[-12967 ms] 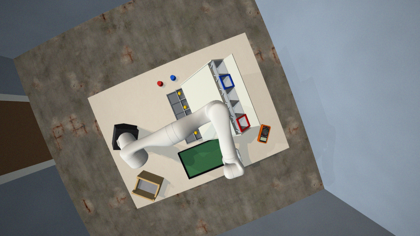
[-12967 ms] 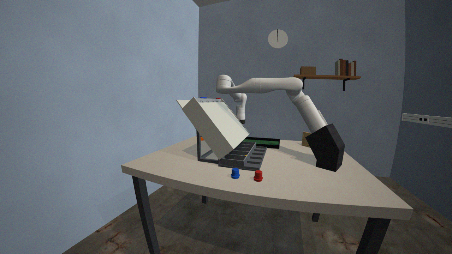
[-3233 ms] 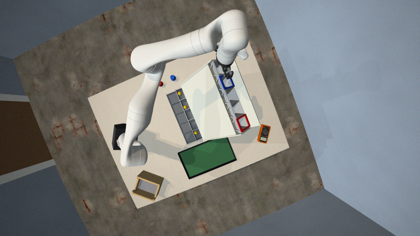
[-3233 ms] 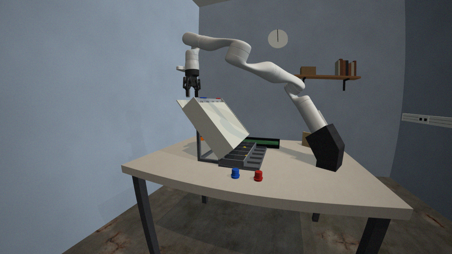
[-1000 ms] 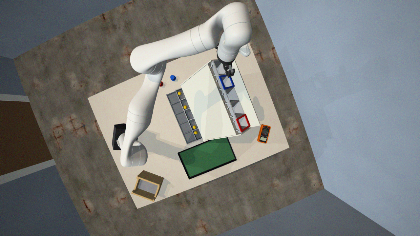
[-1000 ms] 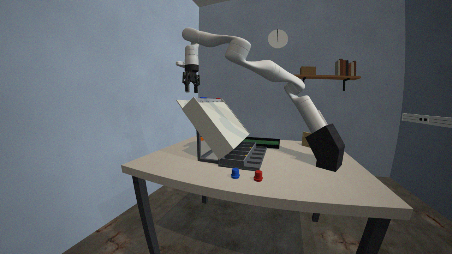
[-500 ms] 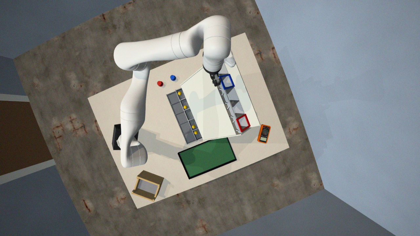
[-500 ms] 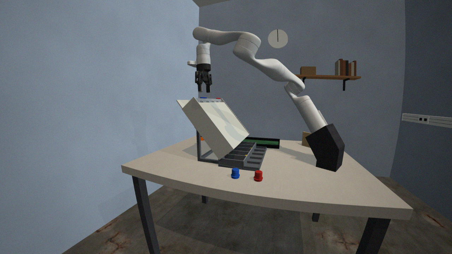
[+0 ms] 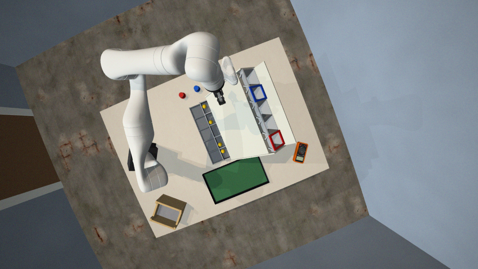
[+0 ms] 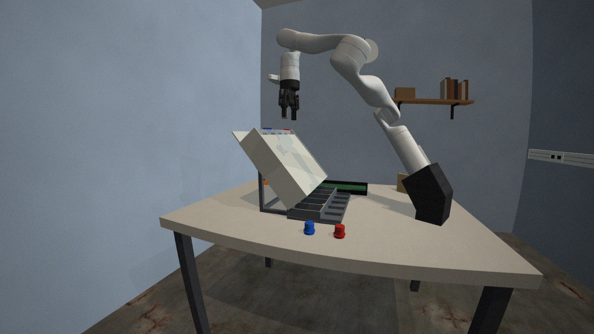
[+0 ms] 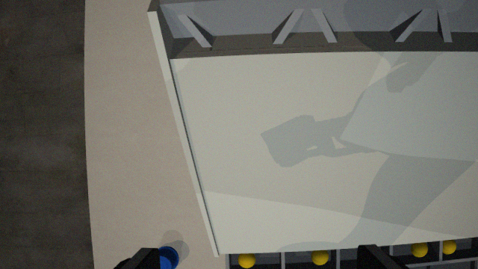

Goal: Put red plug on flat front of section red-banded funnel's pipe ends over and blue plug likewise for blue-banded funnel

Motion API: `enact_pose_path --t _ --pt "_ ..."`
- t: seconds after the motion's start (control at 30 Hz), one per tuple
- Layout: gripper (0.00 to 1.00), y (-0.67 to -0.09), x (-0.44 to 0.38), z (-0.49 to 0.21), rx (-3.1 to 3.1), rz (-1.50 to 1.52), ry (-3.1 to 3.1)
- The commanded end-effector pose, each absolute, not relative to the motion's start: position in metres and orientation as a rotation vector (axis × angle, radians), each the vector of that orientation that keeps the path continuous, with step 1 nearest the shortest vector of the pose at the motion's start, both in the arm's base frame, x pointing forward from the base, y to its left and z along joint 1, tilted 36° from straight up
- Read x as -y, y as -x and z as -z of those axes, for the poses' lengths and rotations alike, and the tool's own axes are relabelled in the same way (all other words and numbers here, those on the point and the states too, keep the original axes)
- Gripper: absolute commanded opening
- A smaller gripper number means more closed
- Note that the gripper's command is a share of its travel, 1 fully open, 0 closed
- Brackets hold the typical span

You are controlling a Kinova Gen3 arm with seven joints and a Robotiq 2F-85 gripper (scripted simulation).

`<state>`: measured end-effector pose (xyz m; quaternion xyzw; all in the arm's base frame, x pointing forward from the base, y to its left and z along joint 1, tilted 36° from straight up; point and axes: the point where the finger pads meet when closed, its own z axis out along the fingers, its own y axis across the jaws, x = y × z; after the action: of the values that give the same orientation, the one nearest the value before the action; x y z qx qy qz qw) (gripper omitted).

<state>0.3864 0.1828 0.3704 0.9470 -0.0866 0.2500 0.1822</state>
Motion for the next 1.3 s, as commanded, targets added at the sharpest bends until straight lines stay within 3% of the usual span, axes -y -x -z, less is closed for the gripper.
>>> enact_pose_path --t 0.0,0.3,0.33,0.63,0.87,0.9,1.27 --pt "1.00 -0.380 -0.186 -0.367 0.230 -0.696 -2.672" --pt "1.00 -0.380 -0.186 -0.367 0.230 -0.696 -2.672" --pt "1.00 -0.346 -0.134 -0.340 0.232 -0.700 -2.672" --pt "1.00 -0.304 -0.075 -0.307 0.232 -0.700 -2.672" --pt "1.00 -0.304 -0.075 -0.307 0.232 -0.700 -2.672" --pt "1.00 -0.269 -0.026 -0.280 0.231 -0.696 -2.672" --pt "1.00 -0.267 -0.024 -0.279 0.231 -0.696 -2.672"
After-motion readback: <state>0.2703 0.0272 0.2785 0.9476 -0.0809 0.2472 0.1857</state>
